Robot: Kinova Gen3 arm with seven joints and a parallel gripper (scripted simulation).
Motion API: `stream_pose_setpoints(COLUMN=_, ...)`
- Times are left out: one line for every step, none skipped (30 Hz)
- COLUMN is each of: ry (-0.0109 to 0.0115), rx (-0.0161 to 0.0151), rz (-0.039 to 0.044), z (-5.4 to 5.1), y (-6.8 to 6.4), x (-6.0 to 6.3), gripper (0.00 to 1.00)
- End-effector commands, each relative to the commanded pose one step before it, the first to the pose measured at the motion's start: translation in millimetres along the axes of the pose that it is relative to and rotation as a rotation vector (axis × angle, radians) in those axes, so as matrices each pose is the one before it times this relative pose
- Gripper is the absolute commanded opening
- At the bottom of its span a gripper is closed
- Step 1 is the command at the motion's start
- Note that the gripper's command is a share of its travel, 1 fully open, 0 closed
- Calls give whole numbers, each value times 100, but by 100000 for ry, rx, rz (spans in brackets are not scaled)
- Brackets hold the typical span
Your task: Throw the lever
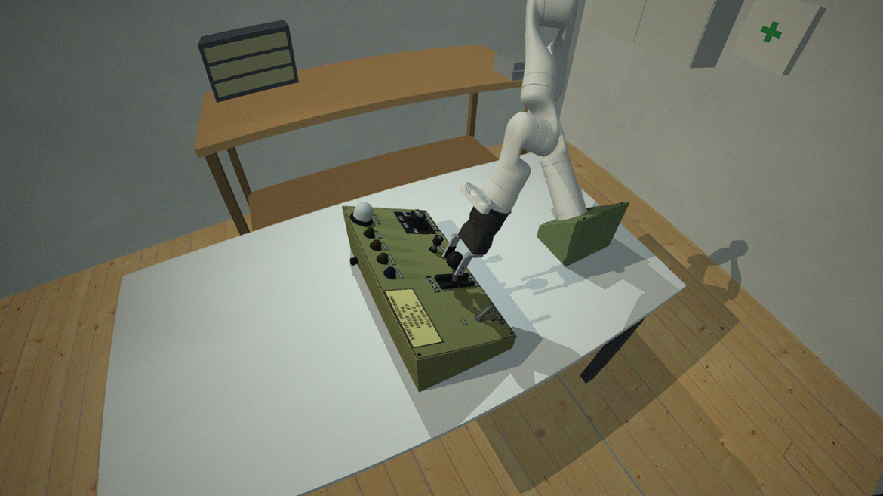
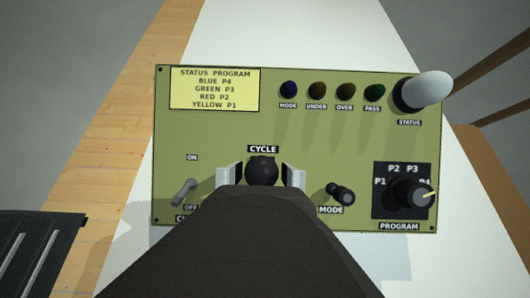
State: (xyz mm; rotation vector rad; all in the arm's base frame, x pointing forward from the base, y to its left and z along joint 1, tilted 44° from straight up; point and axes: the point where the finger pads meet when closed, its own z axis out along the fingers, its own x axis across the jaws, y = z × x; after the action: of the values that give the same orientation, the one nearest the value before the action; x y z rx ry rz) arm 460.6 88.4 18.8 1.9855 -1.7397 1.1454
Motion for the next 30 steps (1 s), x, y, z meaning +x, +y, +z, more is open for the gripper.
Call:
stream_pose_setpoints(ry=-183, rx=179, rz=29, z=-234, y=-74, x=-59, gripper=100)
stream_pose_setpoints(ry=0, rx=0, rz=0, z=-156, y=0, x=0, gripper=100)
stream_pose_setpoints(ry=0, rx=0, rz=0, z=-214, y=0, x=0, gripper=100)
stream_pose_setpoints(ry=0, rx=0, rz=0, z=-274, y=0, x=0, gripper=100)
stream_pose_setpoints(ry=0, rx=0, rz=0, z=-334, y=0, x=0, gripper=100)
stream_pose_setpoints(ry=0, rx=0, rz=0, z=-391, y=0, x=0, gripper=100)
stream_pose_setpoints(ry=0, rx=0, rz=0, z=-442, y=0, x=0, gripper=100)
stream_pose_setpoints(ry=0, rx=0, rz=0, z=-487, y=0, x=0, gripper=100)
stream_pose_setpoints(ry=0, rx=0, rz=0, z=-524, y=0, x=0, gripper=100)
stream_pose_setpoints(ry=0, rx=0, rz=0, z=-552, y=0, x=0, gripper=100)
stream_pose_setpoints(ry=0, rx=0, rz=0, z=-570, y=0, x=0, gripper=100)
stream_pose_setpoints(ry=0, rx=0, rz=0, z=-578, y=0, x=0, gripper=100)
stream_pose_setpoints(ry=0, rx=0, rz=0, z=0, y=0, x=0, gripper=100)
stream_pose_setpoints(ry=0, rx=0, rz=0, z=0, y=0, x=0, gripper=100)
stream_pose_setpoints(ry=0, rx=0, rz=0, z=-577, y=0, x=0, gripper=100)
stream_pose_setpoints(ry=0, rx=-1, rz=0, z=-565, y=0, x=0, gripper=100)
stream_pose_setpoints(ry=0, rx=0, rz=0, z=-543, y=0, x=0, gripper=100)
stream_pose_setpoints(ry=0, rx=0, rz=0, z=-512, y=0, x=0, gripper=100)
stream_pose_setpoints(ry=0, rx=0, rz=0, z=-473, y=0, x=0, gripper=100)
stream_pose_setpoints(ry=0, rx=0, rz=0, z=-428, y=0, x=0, gripper=100)
stream_pose_setpoints(ry=1, rx=1, rz=0, z=-376, y=-1, x=0, gripper=100)
stream_pose_setpoints(ry=0, rx=0, rz=0, z=-320, y=0, x=0, gripper=100)
stream_pose_setpoints(ry=-1, rx=-1, rz=-1, z=-262, y=1, x=0, gripper=100)
stream_pose_setpoints(ry=0, rx=1, rz=0, z=-204, y=-1, x=0, gripper=100)
stream_pose_setpoints(ry=0, rx=0, rz=0, z=-148, y=0, x=0, gripper=100)
stream_pose_setpoints(ry=0, rx=-1, rz=0, z=-97, y=0, x=0, gripper=100)
stream_pose_setpoints(ry=0, rx=0, rz=0, z=-54, y=0, x=0, gripper=100)
stream_pose_setpoints(ry=0, rx=0, rz=0, z=-21, y=0, x=0, gripper=100)
stream_pose_setpoints(ry=0, rx=0, rz=0, z=-3, y=0, x=0, gripper=100)
stream_pose_setpoints(ry=0, rx=0, rz=0, z=0, y=0, x=0, gripper=100)
